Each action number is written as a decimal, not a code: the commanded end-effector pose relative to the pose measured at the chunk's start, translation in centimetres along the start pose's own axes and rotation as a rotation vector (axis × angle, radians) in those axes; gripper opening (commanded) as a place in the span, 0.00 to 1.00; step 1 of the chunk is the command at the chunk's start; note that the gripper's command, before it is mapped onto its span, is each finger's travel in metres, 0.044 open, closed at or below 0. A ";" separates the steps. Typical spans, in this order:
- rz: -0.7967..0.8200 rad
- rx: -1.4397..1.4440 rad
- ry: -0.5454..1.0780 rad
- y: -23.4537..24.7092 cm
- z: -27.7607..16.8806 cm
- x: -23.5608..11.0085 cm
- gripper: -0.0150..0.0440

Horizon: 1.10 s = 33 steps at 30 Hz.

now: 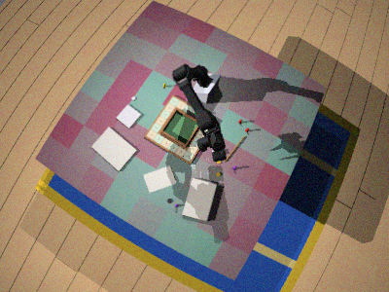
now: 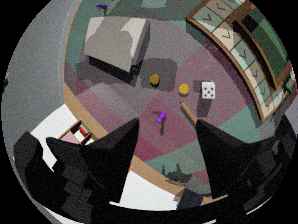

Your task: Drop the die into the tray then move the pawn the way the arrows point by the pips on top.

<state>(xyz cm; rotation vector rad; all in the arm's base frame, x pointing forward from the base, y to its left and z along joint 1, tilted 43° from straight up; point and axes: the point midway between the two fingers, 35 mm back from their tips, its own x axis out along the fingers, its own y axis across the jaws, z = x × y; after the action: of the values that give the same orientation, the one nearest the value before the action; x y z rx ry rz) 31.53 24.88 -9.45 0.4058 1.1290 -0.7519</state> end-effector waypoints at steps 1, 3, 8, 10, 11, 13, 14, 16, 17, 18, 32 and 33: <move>-0.222 -0.115 -0.072 -2.9 -0.3 3.0 0.72; -0.348 -0.178 -0.111 -4.7 -0.4 4.4 0.72; -0.393 -0.202 -0.125 -5.3 -0.4 4.8 0.72; -0.393 -0.202 -0.126 -5.4 -0.1 4.8 0.72; -0.393 -0.202 -0.126 -5.4 -0.1 4.8 0.72; -0.393 -0.202 -0.126 -5.4 0.0 5.0 0.72; -0.393 -0.202 -0.126 -5.7 0.1 5.5 0.72; -0.393 -0.202 -0.126 -6.0 0.2 6.3 0.72; -0.393 -0.202 -0.126 -6.0 0.2 6.3 0.72; -0.393 -0.202 -0.126 -6.0 0.2 6.3 0.72; -0.393 -0.202 -0.127 -6.9 0.7 8.8 0.72; -0.394 -0.202 -0.127 -7.0 0.7 8.9 0.72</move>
<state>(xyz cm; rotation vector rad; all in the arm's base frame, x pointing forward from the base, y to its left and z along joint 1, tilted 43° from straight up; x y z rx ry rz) 28.95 17.07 -16.48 -0.0307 1.1646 -0.9802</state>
